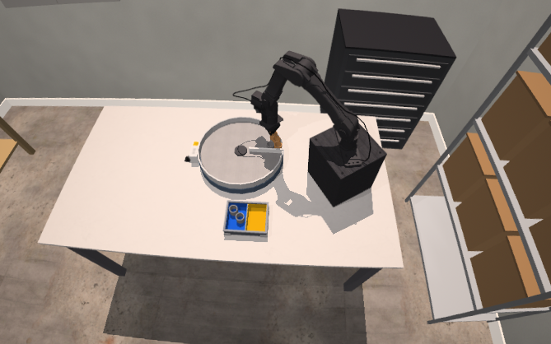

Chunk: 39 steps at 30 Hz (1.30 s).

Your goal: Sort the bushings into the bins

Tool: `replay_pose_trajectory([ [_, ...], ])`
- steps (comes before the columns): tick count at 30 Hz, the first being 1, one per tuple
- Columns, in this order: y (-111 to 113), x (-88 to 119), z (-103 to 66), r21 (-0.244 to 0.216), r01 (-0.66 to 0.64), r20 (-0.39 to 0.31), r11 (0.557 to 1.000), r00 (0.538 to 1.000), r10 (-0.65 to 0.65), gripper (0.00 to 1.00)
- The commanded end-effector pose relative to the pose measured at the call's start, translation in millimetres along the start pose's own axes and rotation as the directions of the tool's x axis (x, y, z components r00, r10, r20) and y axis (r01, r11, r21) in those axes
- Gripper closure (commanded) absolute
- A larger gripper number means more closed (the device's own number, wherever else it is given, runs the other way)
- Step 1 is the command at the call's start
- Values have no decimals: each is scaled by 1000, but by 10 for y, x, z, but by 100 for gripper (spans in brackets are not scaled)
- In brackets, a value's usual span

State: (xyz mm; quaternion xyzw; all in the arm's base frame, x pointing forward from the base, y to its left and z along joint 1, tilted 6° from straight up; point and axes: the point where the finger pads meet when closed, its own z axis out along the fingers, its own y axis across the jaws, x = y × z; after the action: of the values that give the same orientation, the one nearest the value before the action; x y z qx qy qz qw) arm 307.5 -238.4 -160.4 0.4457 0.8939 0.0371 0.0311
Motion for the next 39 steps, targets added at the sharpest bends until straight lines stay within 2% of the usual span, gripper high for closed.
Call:
replay_pose_trajectory([
  [1,43,-109,-58,-9,-2,25,1000,1000,2,86],
  [23,43,-109,-57,-9,-2,25,1000,1000,2,86],
  [39,62,-107,171,-10,4,27,1000,1000,-4,86],
])
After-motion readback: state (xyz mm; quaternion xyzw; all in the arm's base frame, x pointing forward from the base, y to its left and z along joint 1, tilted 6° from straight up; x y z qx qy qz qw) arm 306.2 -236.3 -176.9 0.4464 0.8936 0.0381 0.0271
